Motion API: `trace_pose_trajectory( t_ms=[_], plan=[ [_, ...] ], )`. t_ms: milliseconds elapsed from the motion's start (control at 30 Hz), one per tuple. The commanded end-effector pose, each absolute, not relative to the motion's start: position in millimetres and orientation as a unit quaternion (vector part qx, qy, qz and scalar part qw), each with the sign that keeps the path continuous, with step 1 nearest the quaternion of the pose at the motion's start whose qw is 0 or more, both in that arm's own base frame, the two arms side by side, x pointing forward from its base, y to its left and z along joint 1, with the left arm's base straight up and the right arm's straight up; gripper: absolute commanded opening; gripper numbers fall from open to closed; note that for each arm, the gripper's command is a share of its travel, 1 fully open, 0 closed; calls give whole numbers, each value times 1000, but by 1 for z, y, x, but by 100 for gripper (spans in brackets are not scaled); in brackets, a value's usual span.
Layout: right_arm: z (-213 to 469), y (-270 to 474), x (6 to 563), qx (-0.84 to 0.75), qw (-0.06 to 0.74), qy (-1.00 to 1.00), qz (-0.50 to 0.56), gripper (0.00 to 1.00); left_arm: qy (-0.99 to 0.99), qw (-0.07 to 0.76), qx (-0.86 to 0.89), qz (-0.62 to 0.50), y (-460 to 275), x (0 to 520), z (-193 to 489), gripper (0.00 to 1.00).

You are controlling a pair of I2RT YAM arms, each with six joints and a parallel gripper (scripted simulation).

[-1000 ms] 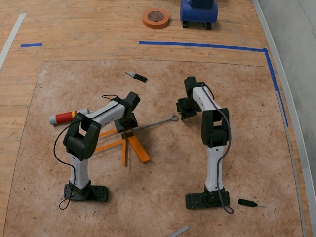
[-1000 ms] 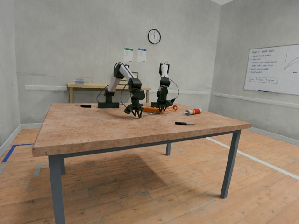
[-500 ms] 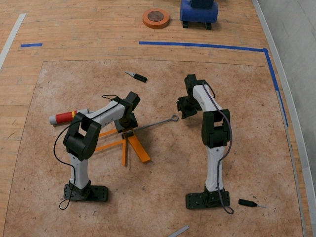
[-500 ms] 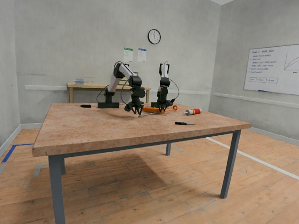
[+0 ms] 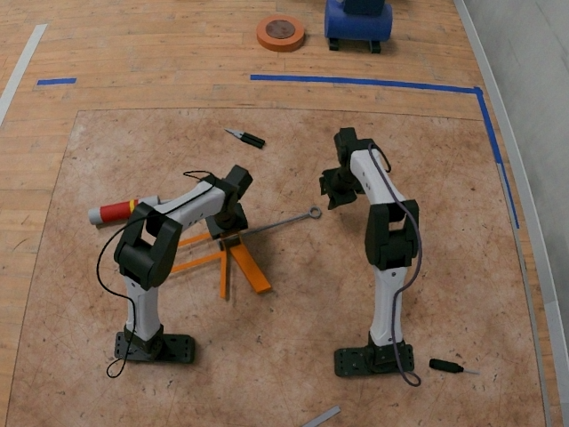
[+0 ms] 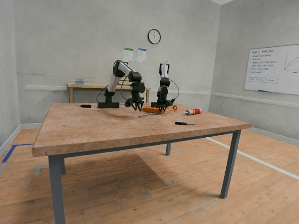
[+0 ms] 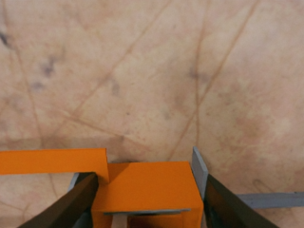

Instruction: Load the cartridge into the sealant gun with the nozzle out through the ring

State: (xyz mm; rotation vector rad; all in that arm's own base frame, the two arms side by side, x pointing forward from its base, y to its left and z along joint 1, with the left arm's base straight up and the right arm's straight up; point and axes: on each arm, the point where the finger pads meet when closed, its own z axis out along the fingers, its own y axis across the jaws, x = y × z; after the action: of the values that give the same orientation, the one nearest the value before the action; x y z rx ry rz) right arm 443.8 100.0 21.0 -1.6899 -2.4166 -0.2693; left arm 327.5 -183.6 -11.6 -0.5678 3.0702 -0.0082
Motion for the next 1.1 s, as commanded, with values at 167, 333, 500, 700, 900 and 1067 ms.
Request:
trace_pose_trajectory(
  t_ms=[167,333,500,700,900,1067],
  plan=[
    [17,98,453,-568,79,-813,-99,50,983,3,-182,18,-173,323,-11,1],
    [18,97,453,-569,77,-813,-100,50,983,4,-185,17,-172,324,-11,76],
    [18,97,452,-569,79,-813,-99,50,984,3,-180,18,-175,322,-11,76],
    [18,100,452,-566,79,-815,-98,50,984,14,-180,9,-177,324,26,76],
    [18,100,452,-566,79,-815,-98,50,983,28,-179,-3,-183,332,44,76],
    [18,100,452,-566,79,-815,-98,50,983,26,-184,-1,-184,331,22,76]
  ],
)
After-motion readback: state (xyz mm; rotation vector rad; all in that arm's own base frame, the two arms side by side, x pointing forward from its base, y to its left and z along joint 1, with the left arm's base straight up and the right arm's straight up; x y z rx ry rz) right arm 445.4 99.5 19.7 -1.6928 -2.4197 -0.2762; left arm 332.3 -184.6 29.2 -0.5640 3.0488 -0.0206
